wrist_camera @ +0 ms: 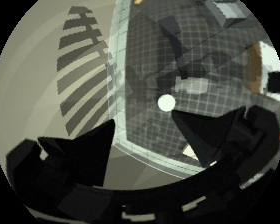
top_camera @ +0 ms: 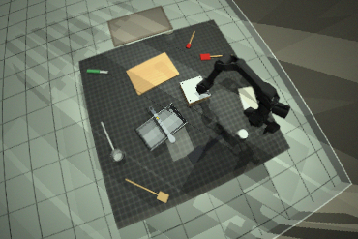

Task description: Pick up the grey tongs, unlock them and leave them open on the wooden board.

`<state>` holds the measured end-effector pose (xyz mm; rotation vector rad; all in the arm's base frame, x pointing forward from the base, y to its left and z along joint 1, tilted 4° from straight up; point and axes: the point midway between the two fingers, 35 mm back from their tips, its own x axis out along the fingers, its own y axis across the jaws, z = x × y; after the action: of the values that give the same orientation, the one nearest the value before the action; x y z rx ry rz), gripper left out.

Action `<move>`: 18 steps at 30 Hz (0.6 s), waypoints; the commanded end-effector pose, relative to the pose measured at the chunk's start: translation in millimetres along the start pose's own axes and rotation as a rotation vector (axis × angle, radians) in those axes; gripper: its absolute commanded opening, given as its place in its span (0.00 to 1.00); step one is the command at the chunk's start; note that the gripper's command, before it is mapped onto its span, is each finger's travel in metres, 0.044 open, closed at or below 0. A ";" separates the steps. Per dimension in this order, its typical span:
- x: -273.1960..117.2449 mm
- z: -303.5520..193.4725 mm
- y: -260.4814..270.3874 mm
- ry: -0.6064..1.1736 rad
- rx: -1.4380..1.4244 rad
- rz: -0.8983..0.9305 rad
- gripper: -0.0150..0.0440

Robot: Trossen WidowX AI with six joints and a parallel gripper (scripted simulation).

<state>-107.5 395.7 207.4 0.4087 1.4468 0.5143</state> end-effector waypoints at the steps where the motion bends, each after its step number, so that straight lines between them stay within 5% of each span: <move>1: 0.9 3.0 0.0 -0.004 0.005 -0.001 0.89; 6: 16.2 55.3 -4.3 -0.071 0.071 -0.019 0.69; 18: 42.3 240.7 -76.8 -0.290 0.407 -0.105 0.69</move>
<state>103.7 385.7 161.8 0.6560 1.3032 0.1489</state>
